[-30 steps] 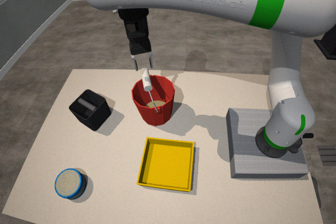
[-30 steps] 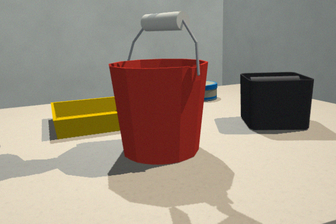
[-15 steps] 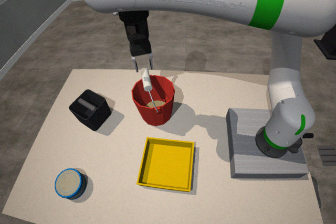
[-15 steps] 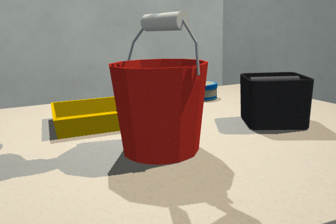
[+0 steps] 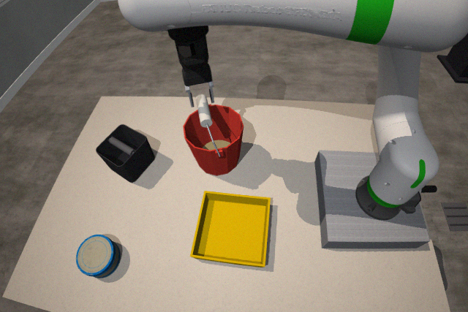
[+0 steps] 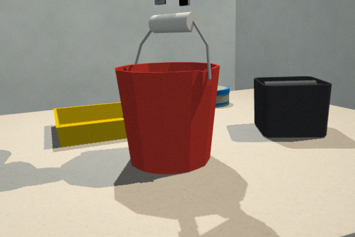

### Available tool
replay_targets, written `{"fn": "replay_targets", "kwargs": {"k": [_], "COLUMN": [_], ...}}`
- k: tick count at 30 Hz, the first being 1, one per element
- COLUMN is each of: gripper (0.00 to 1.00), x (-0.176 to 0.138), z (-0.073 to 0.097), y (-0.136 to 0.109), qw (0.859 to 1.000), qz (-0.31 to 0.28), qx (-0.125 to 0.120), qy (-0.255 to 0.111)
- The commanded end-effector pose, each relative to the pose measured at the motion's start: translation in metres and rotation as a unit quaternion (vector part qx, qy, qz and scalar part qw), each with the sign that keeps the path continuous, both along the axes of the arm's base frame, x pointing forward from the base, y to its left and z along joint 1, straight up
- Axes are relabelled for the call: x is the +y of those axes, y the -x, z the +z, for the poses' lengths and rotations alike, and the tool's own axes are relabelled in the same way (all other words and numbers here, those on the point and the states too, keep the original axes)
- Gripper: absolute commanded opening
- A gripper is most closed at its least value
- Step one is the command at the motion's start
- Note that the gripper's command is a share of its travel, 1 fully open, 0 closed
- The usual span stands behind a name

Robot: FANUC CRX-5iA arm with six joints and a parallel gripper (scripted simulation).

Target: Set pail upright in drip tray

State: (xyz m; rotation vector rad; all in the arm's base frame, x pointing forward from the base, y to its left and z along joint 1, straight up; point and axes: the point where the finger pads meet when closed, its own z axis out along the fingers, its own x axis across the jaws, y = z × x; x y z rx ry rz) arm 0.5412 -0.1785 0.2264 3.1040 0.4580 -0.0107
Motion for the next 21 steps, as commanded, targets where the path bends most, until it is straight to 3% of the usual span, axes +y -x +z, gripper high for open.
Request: {"fn": "replay_targets", "kwargs": {"k": [1, 21], "gripper": [1.0, 1.0], "x": [0.0, 0.0], "z": [-0.003, -0.04], "y": [0.0, 0.0], "qw": [1.0, 1.0], "qz": [0.0, 0.0], "qx": [-0.001, -0.001], "qy": [0.0, 0.0]}}
